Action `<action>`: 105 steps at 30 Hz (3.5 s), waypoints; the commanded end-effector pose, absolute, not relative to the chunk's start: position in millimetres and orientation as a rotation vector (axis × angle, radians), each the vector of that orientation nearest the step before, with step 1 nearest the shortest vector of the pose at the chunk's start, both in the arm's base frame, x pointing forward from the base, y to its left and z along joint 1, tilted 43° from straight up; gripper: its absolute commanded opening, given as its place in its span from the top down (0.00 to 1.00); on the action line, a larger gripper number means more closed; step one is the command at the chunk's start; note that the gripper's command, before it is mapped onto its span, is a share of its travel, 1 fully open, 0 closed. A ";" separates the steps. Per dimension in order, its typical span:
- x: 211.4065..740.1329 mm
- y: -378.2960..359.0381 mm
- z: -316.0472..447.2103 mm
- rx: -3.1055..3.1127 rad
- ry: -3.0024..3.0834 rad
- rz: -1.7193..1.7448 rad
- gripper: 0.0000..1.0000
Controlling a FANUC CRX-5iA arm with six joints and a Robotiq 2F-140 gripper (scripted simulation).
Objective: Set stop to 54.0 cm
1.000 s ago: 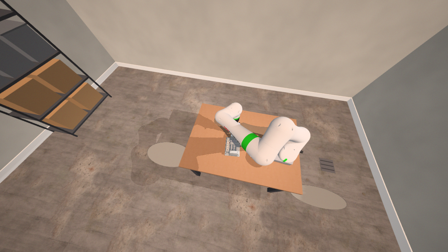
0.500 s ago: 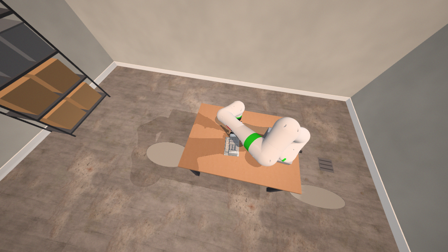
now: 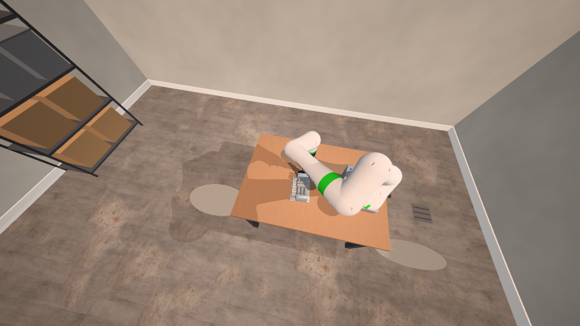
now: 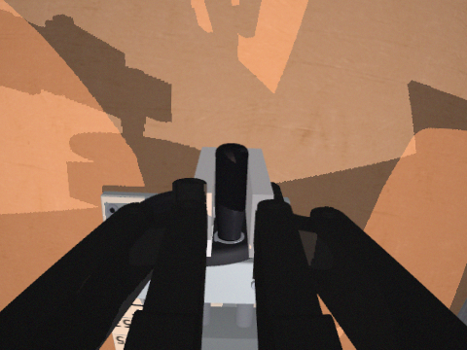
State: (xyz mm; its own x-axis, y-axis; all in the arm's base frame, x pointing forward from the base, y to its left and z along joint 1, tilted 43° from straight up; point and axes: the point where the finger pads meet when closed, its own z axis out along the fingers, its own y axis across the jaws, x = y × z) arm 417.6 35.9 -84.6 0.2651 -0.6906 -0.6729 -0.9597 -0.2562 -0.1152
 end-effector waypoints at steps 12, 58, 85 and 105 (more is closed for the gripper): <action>399.9 48.8 -105.1 -2.028 1.487 0.689 0.96; 459.3 70.5 -104.0 -2.028 1.487 0.689 0.96; 430.3 36.3 -80.2 -2.028 1.487 0.689 0.96; 401.8 44.3 -99.7 -2.028 1.487 0.689 0.96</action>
State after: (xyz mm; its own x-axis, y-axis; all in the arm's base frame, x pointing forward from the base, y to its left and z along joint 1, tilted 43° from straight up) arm 404.6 41.3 -95.2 0.2650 -0.6906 -0.6729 -0.9597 -0.2564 -0.1148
